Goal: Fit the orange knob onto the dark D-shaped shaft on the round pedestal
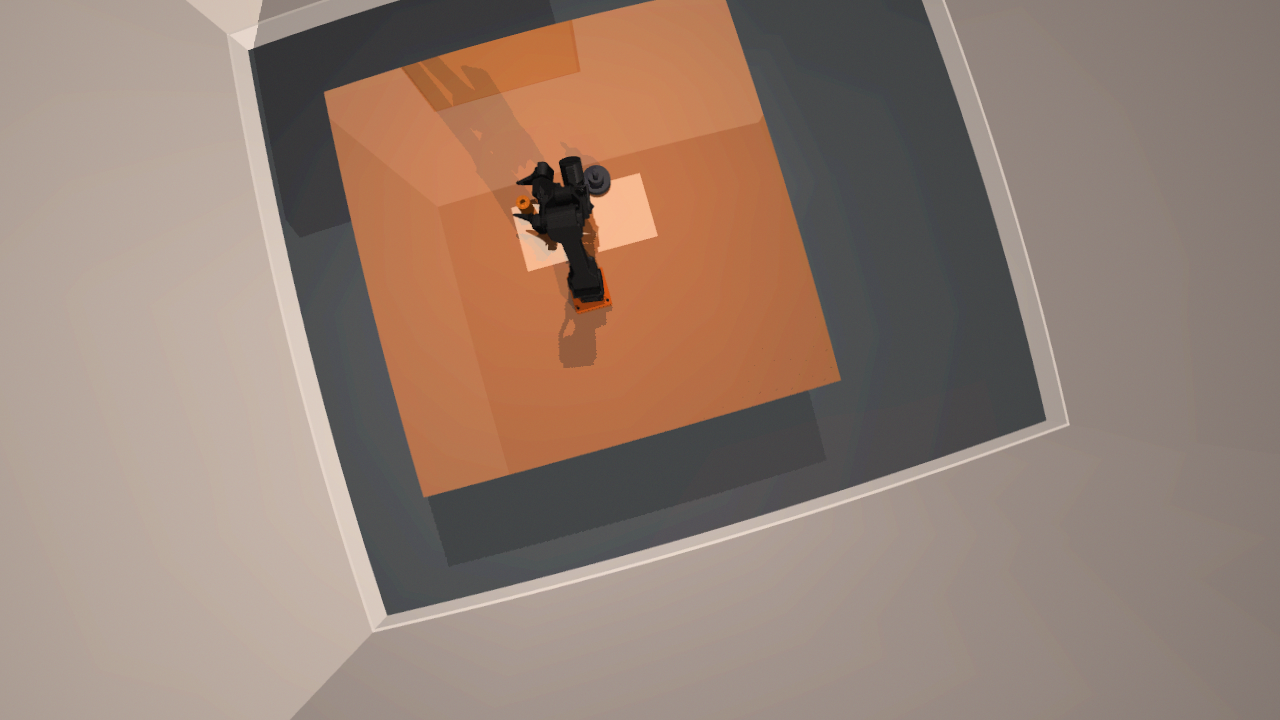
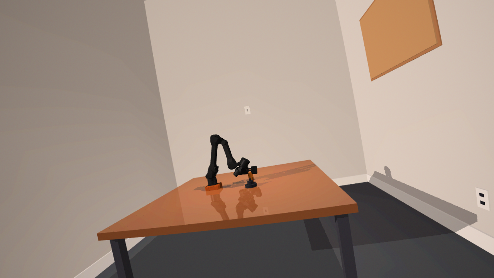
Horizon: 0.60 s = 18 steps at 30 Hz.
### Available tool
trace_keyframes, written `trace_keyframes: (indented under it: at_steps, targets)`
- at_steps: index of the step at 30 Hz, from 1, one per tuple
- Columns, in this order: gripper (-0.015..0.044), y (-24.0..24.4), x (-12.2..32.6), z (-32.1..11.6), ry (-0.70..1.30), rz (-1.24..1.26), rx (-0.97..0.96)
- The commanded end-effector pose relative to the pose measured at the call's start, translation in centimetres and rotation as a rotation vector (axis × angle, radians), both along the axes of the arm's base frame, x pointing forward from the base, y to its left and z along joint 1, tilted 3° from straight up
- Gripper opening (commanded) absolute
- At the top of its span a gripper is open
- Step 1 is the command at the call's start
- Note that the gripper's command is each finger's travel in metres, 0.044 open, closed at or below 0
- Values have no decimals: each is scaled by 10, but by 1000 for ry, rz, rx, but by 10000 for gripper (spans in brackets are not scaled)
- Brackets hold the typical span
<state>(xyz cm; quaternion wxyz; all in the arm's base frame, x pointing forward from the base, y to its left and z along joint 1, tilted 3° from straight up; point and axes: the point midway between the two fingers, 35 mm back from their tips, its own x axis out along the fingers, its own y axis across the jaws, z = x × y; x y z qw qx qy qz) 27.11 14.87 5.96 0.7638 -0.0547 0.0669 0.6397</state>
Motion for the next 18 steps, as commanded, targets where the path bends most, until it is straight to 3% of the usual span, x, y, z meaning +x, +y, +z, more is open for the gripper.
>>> trace_keyframes:
  at_steps: [1, 9, 18]
  targets:
    - [440, -2, 0, 40, -23, 4, 2]
    - [440, 1, 3, 52, -3, -9, -29]
    - [440, 31, 36, 39, 216, -89, -575]
